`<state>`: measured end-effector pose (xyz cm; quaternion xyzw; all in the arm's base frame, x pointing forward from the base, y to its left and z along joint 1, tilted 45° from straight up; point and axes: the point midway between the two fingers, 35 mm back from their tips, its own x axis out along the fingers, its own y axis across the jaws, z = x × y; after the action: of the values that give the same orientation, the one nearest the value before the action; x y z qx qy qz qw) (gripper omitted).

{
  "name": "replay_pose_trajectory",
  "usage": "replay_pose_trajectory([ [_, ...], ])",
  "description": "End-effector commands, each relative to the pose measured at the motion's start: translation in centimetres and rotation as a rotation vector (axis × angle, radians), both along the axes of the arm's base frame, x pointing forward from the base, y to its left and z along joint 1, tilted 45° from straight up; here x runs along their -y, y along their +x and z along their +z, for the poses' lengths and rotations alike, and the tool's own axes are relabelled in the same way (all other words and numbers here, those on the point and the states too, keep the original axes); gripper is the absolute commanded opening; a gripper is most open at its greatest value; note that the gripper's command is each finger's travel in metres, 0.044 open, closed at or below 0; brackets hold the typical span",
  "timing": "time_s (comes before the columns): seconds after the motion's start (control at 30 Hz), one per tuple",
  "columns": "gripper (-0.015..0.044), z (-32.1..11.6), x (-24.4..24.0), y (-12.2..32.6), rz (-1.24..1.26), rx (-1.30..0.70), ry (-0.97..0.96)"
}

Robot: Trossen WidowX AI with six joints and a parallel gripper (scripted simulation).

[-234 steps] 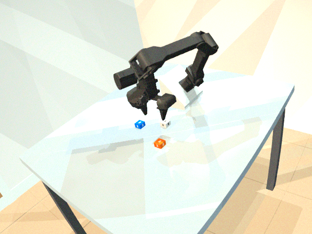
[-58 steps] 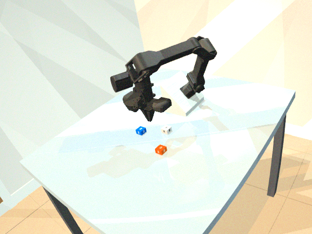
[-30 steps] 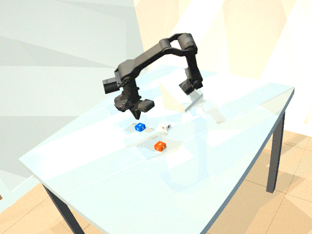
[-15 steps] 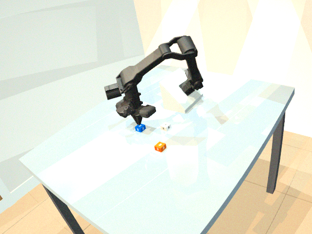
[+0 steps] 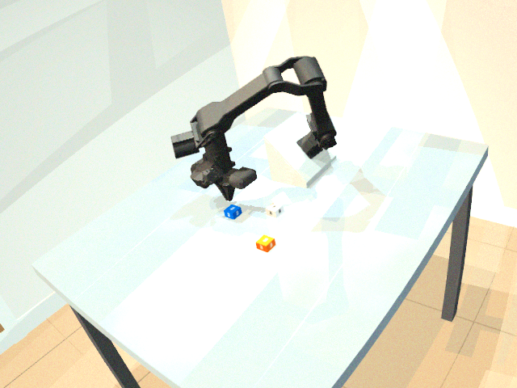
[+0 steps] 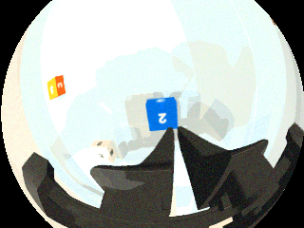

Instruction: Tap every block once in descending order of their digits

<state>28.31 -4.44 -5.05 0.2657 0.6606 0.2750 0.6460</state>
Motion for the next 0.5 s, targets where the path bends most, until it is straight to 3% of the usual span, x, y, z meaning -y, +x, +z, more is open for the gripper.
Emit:
replay_pose_trajectory([
  [0.0,0.0072,1.6,-0.1,0.5,0.005,0.009,-0.01],
  [0.2,0.023,10.6,-4.4,1.7,0.001,0.008,-0.022],
  [0.4,0.0387,18.8,-9.1,-0.1,0.001,0.008,-0.016],
  [0.47,0.04,21.3,-10.6,-1.4,0.002,0.007,-0.01],
])
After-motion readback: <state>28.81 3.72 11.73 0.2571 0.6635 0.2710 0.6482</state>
